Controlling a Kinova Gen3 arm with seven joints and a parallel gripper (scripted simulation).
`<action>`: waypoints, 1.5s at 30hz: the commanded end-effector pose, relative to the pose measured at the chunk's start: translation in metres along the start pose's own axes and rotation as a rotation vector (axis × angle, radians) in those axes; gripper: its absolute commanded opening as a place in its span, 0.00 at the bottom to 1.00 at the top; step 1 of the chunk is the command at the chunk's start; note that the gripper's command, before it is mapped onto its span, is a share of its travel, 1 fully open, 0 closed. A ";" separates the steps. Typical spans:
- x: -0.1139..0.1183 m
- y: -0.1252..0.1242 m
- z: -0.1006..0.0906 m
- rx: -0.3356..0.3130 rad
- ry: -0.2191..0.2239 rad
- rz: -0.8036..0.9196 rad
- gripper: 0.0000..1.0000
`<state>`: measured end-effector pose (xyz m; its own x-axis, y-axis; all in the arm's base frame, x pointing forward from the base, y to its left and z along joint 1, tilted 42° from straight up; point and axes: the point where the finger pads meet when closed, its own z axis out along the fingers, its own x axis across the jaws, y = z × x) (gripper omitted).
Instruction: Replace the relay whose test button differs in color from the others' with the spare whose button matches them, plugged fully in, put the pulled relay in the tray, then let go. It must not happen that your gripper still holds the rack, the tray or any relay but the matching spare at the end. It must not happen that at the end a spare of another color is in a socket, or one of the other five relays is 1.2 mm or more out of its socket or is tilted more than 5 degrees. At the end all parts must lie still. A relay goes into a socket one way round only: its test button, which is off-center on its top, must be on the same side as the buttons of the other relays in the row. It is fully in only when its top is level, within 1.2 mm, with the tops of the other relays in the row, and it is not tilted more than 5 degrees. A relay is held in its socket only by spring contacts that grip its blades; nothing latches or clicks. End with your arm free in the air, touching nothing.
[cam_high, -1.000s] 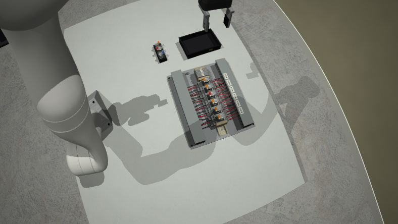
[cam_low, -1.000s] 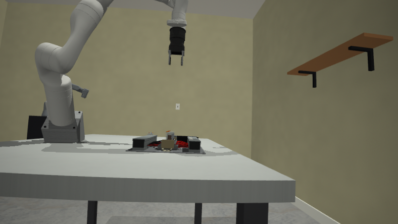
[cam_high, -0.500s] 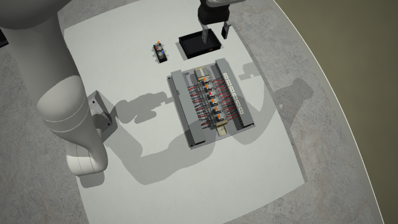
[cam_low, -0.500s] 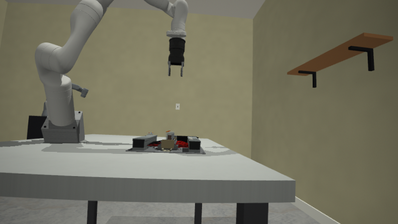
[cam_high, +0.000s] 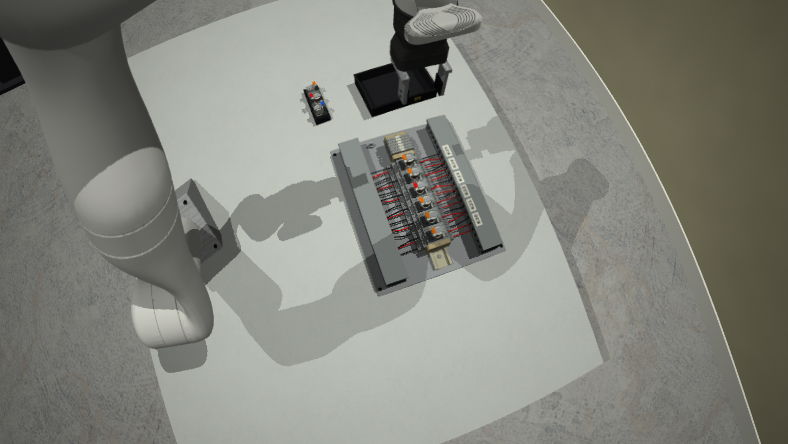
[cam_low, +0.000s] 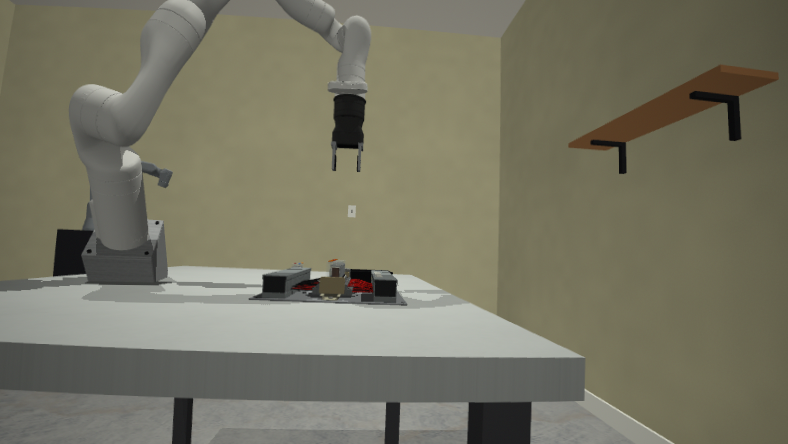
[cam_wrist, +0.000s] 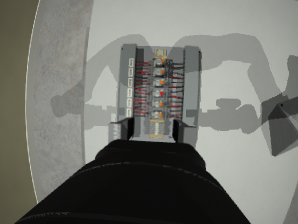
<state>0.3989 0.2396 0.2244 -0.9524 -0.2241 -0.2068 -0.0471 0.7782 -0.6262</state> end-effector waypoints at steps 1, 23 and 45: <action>0.003 -0.002 0.012 0.007 0.009 0.002 1.00; 0.004 -0.002 0.068 0.002 0.004 0.000 1.00; 0.006 -0.005 0.080 0.006 0.008 0.002 1.00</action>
<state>0.4174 0.1861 0.1649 -0.9556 -0.2162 -0.2003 -0.0427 0.7739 -0.6318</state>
